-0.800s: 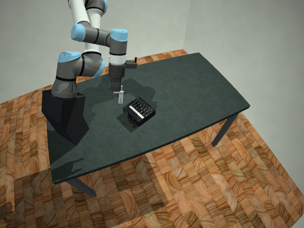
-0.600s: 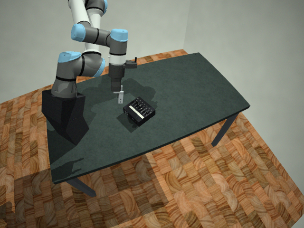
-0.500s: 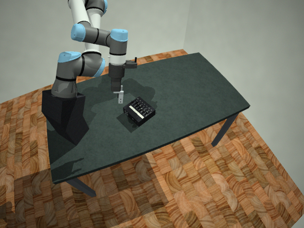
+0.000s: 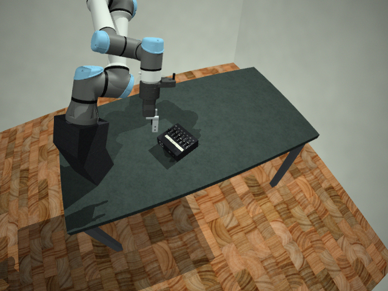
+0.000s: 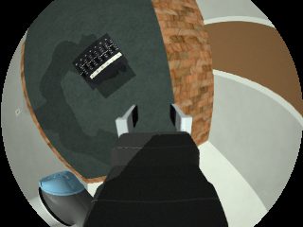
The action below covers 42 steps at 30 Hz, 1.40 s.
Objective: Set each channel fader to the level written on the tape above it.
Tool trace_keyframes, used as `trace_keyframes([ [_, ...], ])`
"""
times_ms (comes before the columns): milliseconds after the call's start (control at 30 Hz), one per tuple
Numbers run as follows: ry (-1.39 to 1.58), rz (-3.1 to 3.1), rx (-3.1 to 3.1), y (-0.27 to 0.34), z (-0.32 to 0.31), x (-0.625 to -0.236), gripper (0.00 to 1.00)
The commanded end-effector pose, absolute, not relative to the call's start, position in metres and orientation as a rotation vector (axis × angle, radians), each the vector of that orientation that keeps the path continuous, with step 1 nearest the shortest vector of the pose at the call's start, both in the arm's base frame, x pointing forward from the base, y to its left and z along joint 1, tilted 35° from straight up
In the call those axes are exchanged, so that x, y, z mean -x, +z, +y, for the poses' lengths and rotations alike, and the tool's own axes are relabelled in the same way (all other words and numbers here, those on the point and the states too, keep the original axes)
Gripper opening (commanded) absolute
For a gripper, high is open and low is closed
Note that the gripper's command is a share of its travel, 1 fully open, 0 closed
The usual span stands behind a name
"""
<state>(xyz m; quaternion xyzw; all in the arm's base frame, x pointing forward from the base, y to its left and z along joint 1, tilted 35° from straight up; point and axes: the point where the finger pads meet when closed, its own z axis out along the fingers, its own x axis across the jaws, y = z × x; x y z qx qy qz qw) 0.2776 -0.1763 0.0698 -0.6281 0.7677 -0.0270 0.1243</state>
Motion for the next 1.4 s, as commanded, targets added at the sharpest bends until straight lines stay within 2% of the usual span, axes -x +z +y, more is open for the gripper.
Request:
trace_keyframes([
  [0, -0.095, 2.148, 1.835, 0.068, -0.163, -0.309, 1.0],
  [233, -0.097, 1.931, 1.829, 0.066, -0.113, -0.379, 1.0],
  [300, -0.097, 1.931, 1.829, 0.066, -0.113, -0.379, 1.0],
  [500, -0.078, 1.814, 1.818, 0.065, -0.078, -0.412, 1.0],
  [700, -0.065, 1.765, 1.811, 0.065, -0.062, -0.424, 1.0],
  [1367, -0.065, 1.765, 1.811, 0.065, -0.062, -0.424, 1.0],
])
